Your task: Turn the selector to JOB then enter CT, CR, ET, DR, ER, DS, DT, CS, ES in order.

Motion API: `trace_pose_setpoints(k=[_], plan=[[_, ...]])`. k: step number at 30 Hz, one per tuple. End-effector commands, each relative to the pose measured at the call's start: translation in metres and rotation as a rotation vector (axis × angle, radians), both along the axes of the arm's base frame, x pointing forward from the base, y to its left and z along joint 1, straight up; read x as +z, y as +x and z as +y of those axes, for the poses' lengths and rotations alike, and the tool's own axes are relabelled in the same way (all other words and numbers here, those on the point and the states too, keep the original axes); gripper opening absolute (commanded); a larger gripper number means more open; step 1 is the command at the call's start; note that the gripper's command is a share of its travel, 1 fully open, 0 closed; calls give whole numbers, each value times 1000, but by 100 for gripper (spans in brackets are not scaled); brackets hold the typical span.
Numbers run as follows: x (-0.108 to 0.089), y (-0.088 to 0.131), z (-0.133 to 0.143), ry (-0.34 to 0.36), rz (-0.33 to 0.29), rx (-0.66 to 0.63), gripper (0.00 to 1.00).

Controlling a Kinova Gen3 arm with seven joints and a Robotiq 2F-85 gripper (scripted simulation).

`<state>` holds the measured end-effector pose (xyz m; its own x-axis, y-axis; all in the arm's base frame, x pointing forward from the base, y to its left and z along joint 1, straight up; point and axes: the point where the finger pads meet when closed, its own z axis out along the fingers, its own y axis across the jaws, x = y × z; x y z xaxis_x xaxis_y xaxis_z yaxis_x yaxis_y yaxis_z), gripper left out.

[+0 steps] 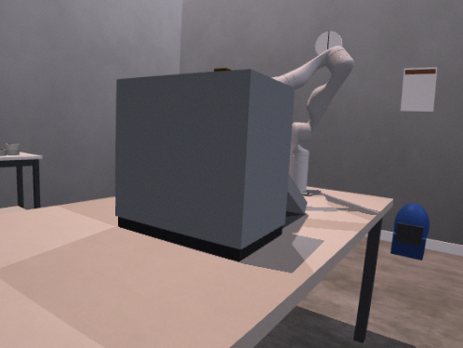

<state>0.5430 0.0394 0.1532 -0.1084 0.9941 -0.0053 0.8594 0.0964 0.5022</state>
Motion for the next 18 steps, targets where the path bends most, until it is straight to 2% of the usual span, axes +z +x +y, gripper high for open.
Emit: trace_pose_setpoints(k=[1, 18], plan=[[0, 3, -1, -4, -5, 3, 10], [-3, 5, 0, -6, -6, 6, 10]])
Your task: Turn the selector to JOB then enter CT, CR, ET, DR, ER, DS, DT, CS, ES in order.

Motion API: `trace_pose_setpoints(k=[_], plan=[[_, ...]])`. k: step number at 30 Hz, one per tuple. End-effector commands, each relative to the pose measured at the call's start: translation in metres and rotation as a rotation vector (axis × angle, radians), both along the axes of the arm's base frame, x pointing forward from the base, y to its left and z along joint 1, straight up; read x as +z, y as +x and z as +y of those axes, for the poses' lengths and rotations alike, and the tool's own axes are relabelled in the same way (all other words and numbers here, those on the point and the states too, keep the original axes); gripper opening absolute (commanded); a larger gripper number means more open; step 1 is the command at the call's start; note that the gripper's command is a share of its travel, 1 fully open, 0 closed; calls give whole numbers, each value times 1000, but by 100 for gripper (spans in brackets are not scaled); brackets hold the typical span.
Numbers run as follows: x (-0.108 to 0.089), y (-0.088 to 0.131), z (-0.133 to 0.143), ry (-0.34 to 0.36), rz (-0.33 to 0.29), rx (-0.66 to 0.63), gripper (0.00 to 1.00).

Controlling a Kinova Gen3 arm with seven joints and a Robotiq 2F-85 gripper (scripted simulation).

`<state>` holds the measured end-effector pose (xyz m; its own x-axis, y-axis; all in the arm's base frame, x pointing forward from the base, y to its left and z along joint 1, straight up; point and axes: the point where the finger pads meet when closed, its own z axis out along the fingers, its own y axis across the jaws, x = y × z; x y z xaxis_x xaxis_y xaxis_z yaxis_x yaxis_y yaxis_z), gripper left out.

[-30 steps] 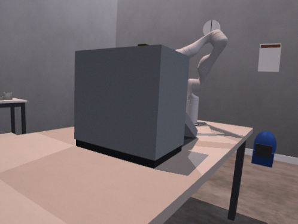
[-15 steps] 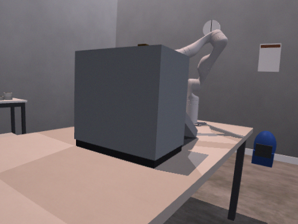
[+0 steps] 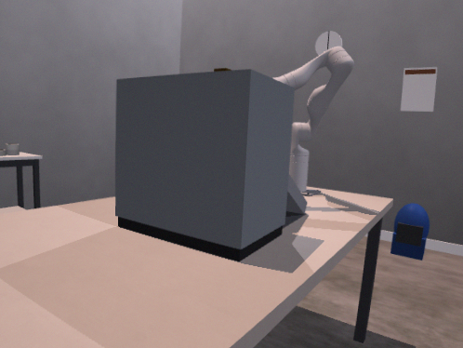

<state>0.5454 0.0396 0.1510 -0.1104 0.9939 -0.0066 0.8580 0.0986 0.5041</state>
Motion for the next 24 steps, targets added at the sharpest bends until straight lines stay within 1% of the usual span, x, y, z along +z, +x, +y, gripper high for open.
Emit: trace_pose_setpoints(k=[1, 24], plan=[[-2, 3, -1, -5, -4, 4, 10], [-7, 6, 0, -5, -3, 4, 10]])
